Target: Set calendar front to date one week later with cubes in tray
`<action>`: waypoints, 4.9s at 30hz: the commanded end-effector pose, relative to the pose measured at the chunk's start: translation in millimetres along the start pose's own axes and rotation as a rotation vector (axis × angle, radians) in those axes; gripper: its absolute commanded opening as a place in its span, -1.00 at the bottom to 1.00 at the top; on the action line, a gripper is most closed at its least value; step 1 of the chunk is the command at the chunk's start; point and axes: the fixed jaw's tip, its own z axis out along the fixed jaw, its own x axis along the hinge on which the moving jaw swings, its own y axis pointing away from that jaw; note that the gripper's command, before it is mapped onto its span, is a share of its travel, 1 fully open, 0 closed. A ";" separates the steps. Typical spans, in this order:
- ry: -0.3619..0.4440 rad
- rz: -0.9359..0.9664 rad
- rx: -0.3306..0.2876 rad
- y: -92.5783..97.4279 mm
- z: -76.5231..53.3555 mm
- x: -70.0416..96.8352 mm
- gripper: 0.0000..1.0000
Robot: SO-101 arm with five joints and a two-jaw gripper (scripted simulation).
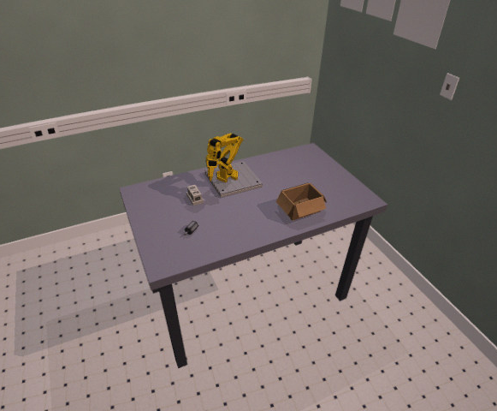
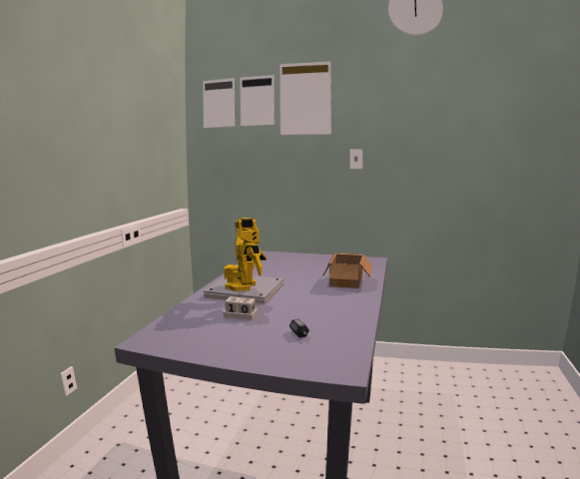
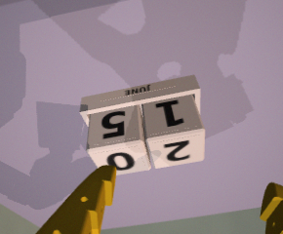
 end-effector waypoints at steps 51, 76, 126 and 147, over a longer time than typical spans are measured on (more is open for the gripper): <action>0.255 -0.003 0.206 -8.5 -33.6 11.9 -0.34; 0.380 0.092 0.321 -10.6 -53.7 18.0 -0.30; 0.151 1.276 0.148 -6.9 -19.9 73.6 -0.30; -0.058 1.287 -0.247 9.0 40.2 48.4 -0.30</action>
